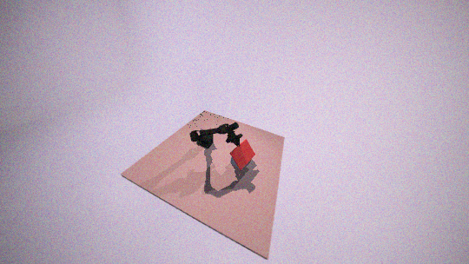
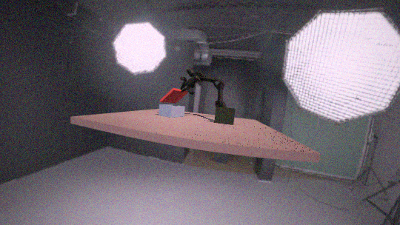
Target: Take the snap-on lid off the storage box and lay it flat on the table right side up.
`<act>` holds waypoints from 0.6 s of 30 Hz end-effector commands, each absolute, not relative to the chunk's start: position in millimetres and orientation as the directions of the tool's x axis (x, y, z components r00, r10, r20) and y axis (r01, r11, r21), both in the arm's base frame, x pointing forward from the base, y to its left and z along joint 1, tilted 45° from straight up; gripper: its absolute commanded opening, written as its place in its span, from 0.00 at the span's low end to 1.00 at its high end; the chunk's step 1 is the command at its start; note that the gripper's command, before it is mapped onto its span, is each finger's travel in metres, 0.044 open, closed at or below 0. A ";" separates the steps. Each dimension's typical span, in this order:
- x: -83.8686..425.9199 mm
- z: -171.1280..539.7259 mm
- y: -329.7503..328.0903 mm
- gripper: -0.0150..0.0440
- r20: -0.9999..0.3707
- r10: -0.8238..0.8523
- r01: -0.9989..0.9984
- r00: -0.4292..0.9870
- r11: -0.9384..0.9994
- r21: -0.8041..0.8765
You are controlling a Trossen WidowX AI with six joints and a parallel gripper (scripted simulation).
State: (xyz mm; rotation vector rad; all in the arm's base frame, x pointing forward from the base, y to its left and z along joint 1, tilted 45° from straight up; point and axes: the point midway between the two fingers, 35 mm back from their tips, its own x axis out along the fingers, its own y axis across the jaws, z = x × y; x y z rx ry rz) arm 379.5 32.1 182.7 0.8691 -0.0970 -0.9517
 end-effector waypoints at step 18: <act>355.4 211.3 8.6 0.25 -0.288 -0.741 0.671 0.606 0.282 0.686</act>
